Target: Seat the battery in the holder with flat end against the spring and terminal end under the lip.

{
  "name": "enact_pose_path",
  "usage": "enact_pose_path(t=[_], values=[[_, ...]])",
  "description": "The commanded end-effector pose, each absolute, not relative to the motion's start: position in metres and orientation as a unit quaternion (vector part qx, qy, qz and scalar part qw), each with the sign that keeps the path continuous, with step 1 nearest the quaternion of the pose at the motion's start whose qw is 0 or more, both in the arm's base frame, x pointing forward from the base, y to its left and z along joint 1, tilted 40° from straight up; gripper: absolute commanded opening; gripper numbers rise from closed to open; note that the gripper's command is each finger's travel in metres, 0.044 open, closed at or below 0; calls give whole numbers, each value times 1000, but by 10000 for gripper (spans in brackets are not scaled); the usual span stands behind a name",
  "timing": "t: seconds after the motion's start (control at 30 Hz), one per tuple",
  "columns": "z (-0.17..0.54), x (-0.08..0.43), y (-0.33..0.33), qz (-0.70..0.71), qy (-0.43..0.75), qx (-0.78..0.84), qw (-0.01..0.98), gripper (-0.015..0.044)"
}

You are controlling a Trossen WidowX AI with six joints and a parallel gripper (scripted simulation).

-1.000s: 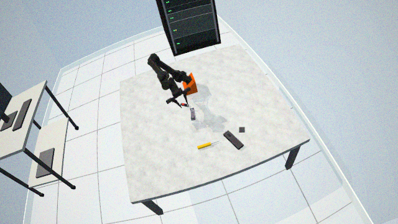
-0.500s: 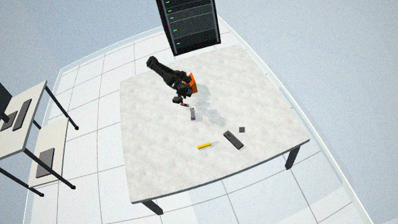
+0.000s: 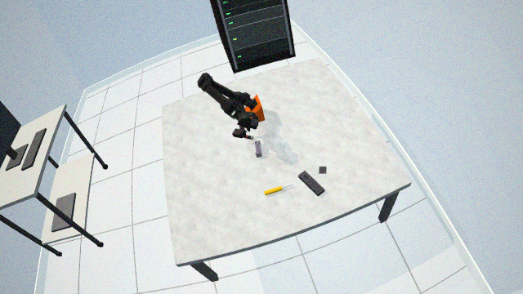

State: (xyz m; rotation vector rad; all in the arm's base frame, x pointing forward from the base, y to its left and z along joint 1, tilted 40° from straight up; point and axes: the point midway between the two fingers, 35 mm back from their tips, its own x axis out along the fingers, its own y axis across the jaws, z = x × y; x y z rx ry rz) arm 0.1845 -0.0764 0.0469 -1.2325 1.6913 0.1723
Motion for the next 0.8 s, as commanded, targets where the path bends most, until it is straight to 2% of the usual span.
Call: enact_pose_path(t=[0.0,0.6,0.77], values=[[42,184,-80,72,699,-511,494,220],[24,182,-98,70,700,-512,493,220],[24,182,-98,70,700,-512,493,89]])
